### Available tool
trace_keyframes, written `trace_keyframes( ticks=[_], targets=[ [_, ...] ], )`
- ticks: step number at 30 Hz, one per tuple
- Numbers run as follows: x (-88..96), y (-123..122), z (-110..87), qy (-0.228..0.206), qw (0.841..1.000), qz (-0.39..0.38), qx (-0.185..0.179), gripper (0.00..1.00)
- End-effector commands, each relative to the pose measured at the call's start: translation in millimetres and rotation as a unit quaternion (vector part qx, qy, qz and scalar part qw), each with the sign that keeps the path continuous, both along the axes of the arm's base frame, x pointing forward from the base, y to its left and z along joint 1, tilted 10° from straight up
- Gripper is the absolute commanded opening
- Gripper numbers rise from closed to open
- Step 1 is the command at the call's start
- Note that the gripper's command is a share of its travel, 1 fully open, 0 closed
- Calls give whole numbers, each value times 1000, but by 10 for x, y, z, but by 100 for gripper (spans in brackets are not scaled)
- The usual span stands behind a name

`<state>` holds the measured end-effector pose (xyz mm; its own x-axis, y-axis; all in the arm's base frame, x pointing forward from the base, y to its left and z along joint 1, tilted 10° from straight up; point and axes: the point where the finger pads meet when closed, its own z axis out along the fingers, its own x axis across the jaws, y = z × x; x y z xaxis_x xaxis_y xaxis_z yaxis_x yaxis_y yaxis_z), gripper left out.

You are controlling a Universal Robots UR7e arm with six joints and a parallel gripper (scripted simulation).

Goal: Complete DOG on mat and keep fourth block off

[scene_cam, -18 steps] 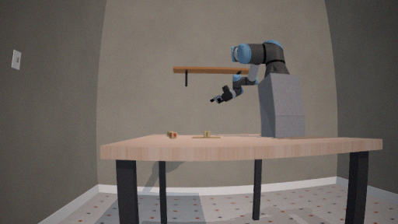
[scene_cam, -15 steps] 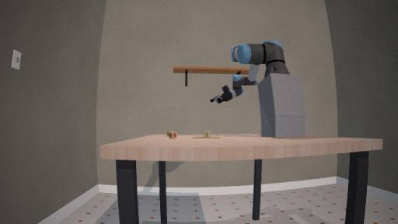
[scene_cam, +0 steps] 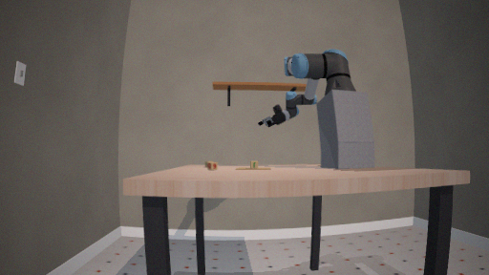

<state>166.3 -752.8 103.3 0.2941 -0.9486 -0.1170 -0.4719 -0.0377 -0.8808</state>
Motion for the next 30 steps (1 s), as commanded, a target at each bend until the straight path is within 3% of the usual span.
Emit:
trace_keyframes(
  ticks=[1,30],
  targets=[
    [0,-2,12,0,1000,0,-1,100],
    [55,77,-28,6,1000,-3,-4,100]
  ],
)
